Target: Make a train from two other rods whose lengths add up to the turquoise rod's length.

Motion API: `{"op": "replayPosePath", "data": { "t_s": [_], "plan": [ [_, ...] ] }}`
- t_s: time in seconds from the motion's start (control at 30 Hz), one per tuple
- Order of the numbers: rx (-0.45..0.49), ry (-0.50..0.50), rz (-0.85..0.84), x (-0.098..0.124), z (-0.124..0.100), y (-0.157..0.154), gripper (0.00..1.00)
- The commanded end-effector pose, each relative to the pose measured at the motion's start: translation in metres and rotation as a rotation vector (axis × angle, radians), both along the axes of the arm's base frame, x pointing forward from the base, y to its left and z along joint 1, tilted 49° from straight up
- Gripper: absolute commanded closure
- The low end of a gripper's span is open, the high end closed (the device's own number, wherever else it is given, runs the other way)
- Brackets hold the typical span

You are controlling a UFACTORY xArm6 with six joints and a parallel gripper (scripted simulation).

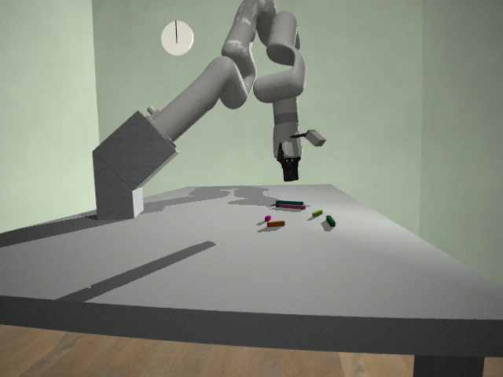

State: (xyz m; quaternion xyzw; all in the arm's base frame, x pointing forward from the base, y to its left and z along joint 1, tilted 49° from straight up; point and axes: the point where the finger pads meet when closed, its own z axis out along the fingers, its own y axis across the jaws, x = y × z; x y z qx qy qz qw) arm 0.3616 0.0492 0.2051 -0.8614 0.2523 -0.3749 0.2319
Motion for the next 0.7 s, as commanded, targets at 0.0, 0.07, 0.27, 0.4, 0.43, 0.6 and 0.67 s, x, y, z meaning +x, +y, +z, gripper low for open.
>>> {"op": "replayPosePath", "data": {
  "t_s": [0.0,0.07,0.27,0.4,0.43,0.6,0.67],
  "plan": [
    [0.006,0.063,0.021,-0.0031,0.0056,-0.0006,0.76],
    [0.006,0.063,0.021,-0.0032,0.0057,-0.0006,0.76],
    [0.006,0.063,0.021,-0.0032,0.0057,-0.0006,0.0],
    [0.006,0.063,0.021,-0.0032,0.0057,-0.0006,0.0],
    [0.006,0.063,0.021,-0.0032,0.0057,-0.0006,0.0],
    [0.006,0.063,0.021,-0.0032,0.0057,-0.0006,0.0],
    [0.006,0.063,0.021,-0.0032,0.0057,-0.0006,0.0]
  ]
}}
